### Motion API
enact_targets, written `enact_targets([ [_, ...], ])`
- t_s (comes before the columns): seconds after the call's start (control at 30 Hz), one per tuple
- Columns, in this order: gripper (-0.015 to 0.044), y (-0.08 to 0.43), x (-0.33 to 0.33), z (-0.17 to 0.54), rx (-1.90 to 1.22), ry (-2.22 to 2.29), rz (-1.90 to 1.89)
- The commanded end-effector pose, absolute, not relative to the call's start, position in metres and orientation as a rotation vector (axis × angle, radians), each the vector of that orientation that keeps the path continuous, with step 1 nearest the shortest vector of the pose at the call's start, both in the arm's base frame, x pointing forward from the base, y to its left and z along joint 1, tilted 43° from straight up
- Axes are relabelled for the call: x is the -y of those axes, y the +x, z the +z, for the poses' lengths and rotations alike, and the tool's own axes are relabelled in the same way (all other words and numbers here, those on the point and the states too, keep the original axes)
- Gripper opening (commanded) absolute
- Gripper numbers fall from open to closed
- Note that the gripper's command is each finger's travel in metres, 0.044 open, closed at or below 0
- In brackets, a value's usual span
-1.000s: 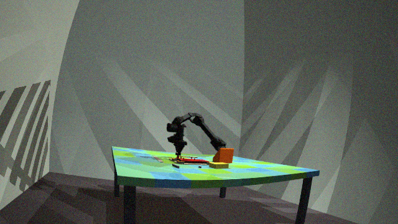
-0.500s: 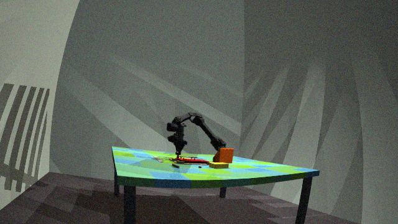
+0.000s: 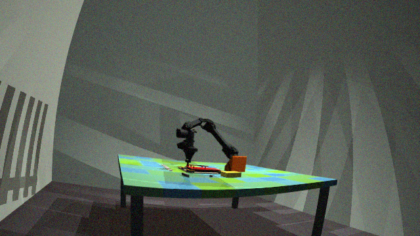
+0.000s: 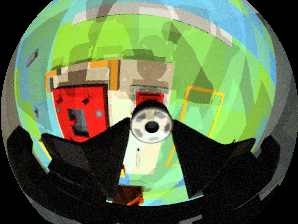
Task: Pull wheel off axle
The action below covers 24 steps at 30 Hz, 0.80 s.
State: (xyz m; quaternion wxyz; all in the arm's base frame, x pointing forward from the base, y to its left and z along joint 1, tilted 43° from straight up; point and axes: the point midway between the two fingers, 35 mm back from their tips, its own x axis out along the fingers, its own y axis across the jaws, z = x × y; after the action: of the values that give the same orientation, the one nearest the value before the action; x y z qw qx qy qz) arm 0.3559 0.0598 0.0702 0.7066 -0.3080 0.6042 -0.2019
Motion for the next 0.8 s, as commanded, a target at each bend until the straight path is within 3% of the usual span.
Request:
enact_targets([
  [0.0, 0.0000, 0.3559, -0.0633, 0.0737, -1.334, -0.679, -0.445],
  [0.77, 0.0000, 0.3542, -0.0683, 0.0792, -1.333, -0.681, -0.445],
])
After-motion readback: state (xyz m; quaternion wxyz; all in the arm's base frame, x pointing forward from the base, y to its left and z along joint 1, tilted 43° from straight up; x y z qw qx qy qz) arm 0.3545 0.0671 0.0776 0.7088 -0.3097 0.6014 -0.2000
